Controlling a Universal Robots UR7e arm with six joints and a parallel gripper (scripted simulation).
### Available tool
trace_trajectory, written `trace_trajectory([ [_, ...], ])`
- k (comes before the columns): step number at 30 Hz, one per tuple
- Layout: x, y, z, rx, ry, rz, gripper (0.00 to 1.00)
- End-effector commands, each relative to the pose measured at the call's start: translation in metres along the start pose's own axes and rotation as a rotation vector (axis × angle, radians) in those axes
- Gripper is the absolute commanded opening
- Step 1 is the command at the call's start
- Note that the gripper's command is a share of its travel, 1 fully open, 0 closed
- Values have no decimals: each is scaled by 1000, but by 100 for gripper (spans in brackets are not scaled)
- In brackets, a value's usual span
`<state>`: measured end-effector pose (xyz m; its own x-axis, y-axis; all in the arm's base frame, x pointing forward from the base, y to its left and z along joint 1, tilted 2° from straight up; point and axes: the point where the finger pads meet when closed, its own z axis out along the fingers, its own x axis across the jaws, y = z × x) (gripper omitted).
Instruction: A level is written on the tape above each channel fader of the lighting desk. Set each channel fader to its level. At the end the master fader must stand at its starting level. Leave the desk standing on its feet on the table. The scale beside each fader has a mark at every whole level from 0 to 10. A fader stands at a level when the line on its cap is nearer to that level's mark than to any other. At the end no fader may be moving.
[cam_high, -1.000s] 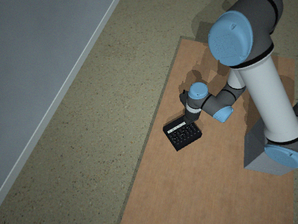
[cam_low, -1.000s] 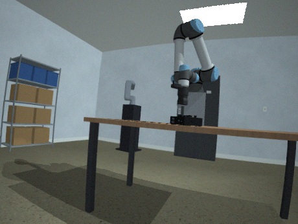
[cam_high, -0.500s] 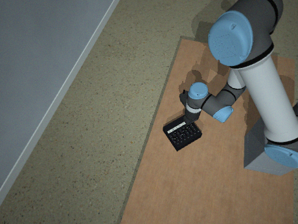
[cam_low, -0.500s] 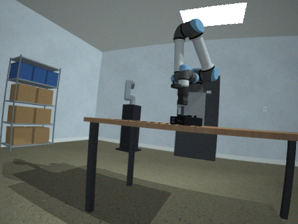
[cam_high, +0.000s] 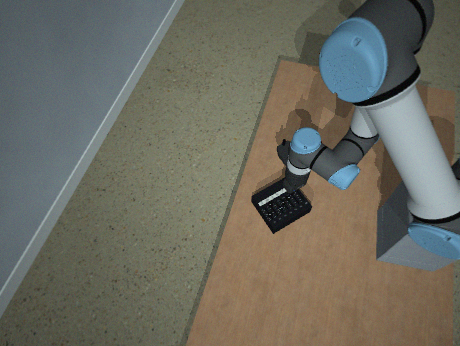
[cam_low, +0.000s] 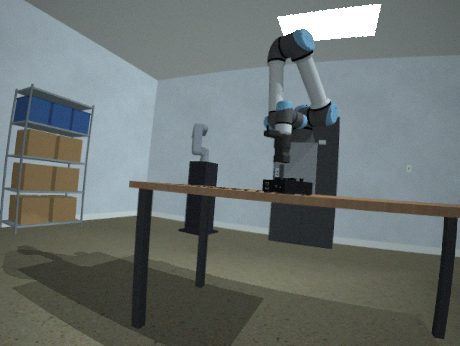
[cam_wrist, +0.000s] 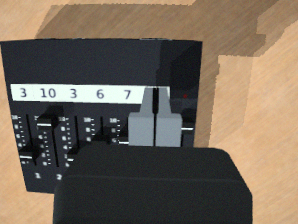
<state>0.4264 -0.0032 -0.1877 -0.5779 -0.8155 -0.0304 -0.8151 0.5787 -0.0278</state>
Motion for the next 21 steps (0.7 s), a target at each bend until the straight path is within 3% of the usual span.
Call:
trace_trajectory([
  [1, 0, 0, 1, 1, 0, 0, 0],
  [21, 0, 0, 9, 1, 0, 0, 0],
])
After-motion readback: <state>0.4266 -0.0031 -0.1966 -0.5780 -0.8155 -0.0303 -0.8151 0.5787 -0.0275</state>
